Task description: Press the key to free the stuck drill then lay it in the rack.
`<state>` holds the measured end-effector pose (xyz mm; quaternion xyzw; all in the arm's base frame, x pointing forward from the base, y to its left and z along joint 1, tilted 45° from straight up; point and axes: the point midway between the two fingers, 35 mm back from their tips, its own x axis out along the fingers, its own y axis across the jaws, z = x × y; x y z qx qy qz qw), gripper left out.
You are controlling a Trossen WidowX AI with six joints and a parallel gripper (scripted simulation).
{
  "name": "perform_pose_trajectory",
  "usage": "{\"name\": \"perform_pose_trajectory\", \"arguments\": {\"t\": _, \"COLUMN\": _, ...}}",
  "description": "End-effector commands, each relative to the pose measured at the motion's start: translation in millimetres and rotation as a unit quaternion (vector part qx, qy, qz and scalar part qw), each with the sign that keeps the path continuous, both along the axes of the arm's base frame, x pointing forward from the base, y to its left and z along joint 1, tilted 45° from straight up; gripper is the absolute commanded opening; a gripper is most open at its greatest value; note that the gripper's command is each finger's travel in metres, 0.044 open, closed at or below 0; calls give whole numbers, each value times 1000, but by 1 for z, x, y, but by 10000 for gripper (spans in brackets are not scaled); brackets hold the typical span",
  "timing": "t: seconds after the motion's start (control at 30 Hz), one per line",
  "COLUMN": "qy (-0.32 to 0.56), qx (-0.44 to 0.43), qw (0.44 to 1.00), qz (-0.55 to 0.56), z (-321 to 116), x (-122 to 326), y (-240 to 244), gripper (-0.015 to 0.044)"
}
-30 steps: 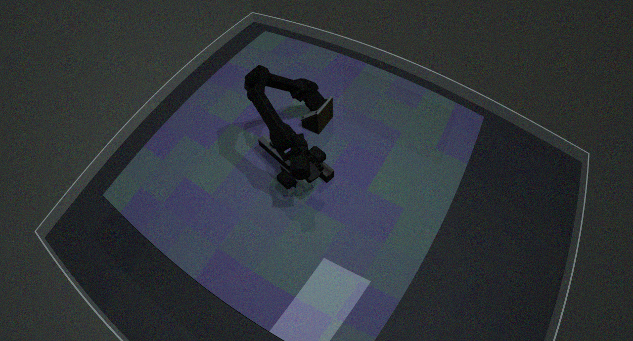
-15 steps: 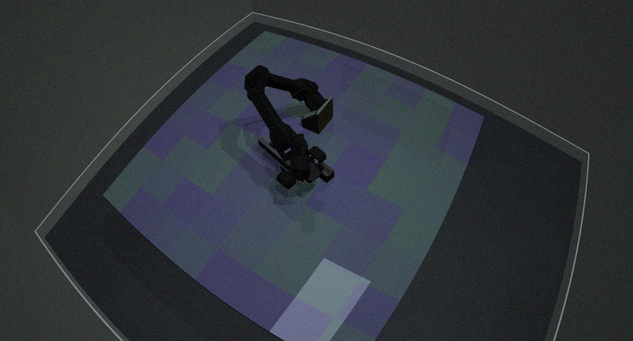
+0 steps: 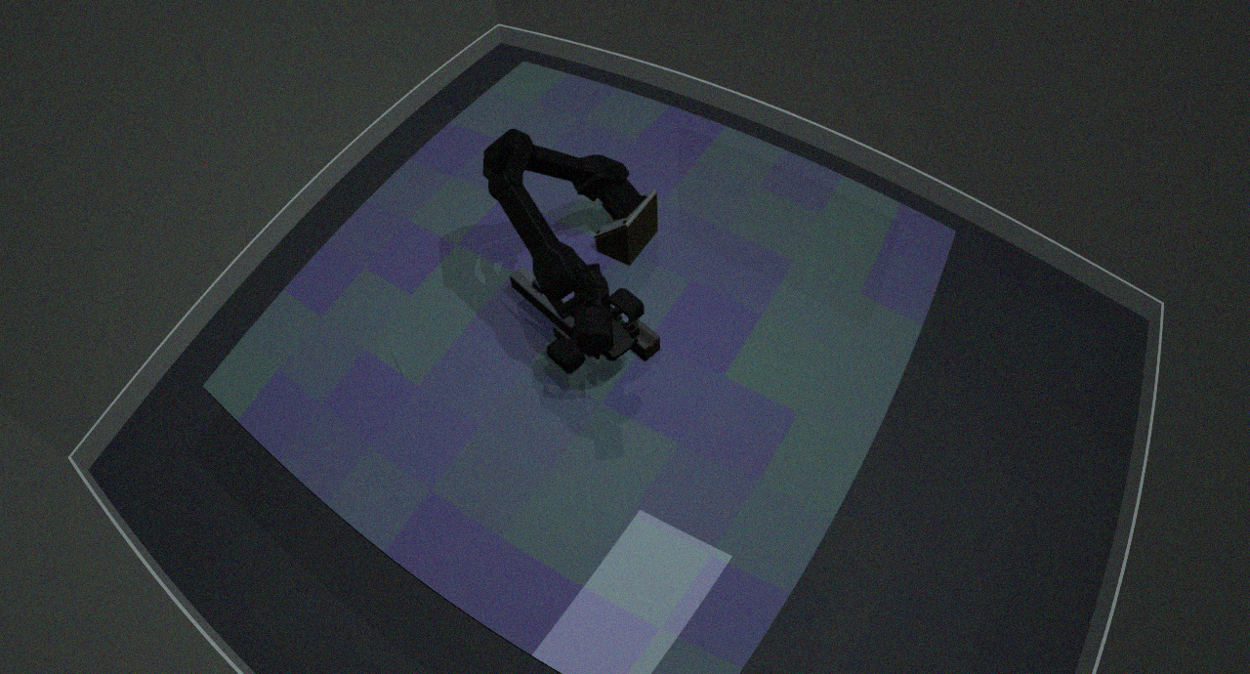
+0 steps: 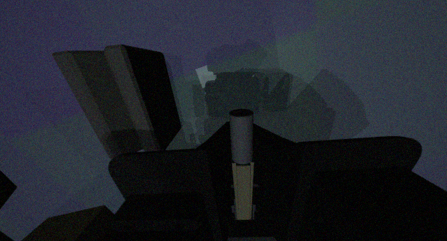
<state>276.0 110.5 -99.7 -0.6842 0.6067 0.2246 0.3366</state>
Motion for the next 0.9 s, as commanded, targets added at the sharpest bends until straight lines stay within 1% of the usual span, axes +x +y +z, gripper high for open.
{"name": "perform_pose_trajectory", "arguments": {"t": 0.0, "qy": -1, "qx": -1, "qw": 1000, "qz": 1, "z": 1, "x": -1, "y": 1, "gripper": 0}}
{"name": "perform_pose_trajectory", "arguments": {"t": 0.87, "qy": -1, "qx": 0, "qw": 1000, "qz": 1, "z": -5, "x": 1, "y": 10, "gripper": 0}}
